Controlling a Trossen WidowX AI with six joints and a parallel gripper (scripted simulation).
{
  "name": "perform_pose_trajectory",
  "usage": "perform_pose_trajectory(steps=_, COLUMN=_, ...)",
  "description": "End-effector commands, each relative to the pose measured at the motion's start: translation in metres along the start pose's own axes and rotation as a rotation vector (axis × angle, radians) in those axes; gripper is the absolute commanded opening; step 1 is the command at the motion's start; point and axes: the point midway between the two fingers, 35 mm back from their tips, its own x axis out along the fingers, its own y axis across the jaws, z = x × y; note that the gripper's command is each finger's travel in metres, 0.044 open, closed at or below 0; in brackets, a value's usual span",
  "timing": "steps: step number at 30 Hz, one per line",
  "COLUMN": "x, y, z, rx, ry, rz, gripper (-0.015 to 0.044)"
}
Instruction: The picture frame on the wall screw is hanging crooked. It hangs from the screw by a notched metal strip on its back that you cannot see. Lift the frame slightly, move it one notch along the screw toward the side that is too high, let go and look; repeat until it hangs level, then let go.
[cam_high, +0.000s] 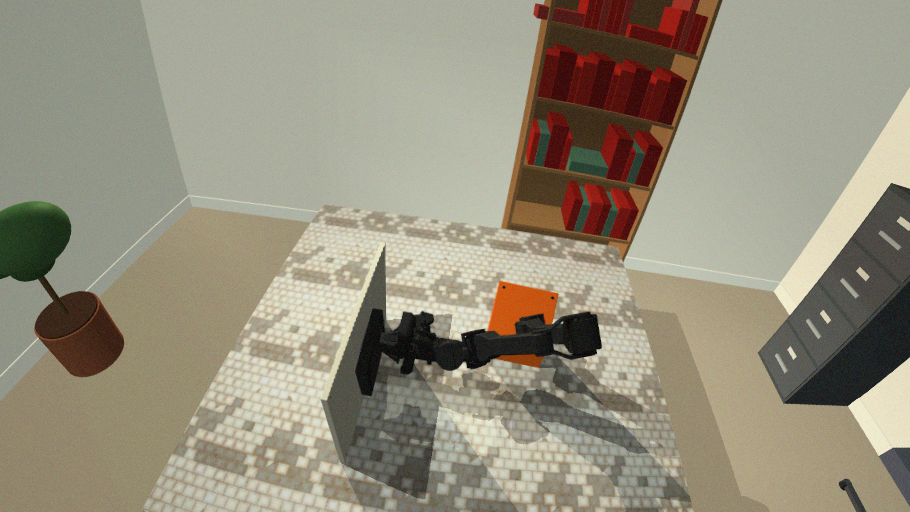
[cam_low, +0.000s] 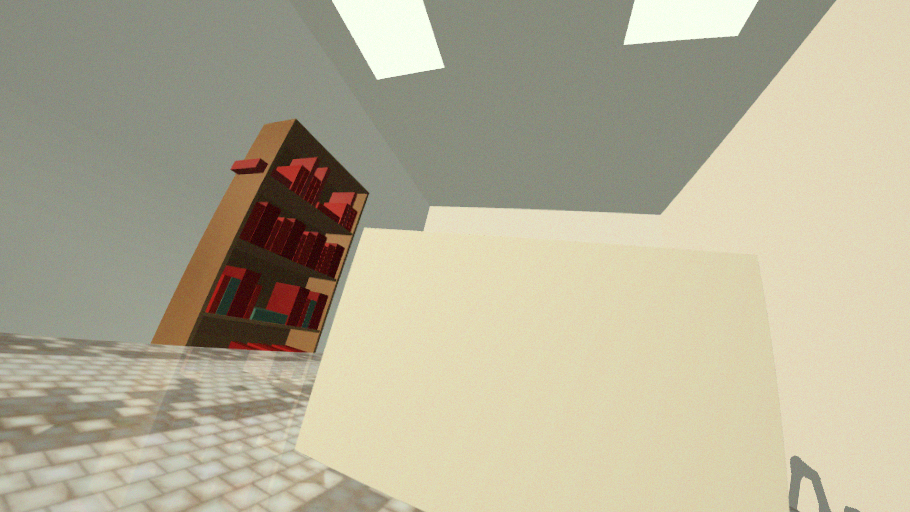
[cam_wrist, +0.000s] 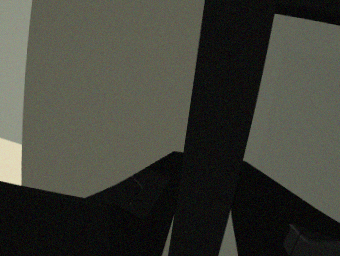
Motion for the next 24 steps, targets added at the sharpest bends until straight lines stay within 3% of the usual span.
perform_pose_trajectory(steps=1, x=0.0, y=-0.0005, z=0.0, rx=0.005, ry=0.0, rz=0.0, gripper=0.0)
perform_pose_trajectory(steps=24, x=0.0002, y=0.0003, z=0.0002, rx=0.131, ry=0.001, rz=0.0, gripper=0.0)
